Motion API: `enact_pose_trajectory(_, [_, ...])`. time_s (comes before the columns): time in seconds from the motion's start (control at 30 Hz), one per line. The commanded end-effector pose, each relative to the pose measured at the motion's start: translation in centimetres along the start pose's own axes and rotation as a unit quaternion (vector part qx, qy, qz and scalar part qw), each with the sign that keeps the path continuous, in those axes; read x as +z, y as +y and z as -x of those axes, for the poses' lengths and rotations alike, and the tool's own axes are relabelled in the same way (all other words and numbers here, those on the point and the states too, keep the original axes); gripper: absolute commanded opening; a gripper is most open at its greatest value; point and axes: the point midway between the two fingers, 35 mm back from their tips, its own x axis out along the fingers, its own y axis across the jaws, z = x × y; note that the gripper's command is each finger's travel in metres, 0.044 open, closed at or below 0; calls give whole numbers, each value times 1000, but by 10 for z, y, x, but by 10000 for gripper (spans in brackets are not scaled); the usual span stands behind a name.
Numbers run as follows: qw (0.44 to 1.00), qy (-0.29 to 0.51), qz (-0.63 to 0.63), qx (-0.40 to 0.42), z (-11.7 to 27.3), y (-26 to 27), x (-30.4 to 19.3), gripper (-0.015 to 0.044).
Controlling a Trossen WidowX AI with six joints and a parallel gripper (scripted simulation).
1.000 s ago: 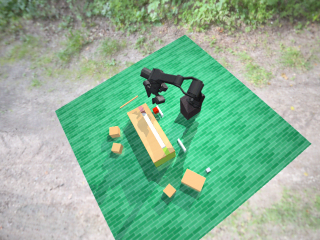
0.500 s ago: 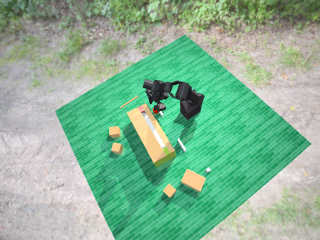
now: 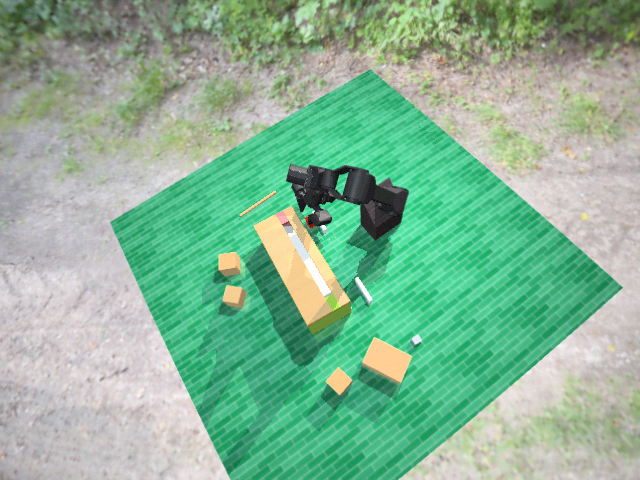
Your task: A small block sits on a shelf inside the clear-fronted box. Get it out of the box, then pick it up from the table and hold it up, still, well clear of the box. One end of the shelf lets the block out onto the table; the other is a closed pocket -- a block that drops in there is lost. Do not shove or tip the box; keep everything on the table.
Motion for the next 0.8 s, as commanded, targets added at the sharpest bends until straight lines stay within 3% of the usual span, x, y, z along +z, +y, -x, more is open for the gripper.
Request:
enact_pose_trajectory(0.0, [1000,-1,-2,-3,-5,-2,4,285])
enact_pose_trajectory(0.7, [1000,-1,-2,-5,-32,-6,19,285])
enact_pose_trajectory(0.77, [1000,-1,-2,-5,-32,-6,19,233])
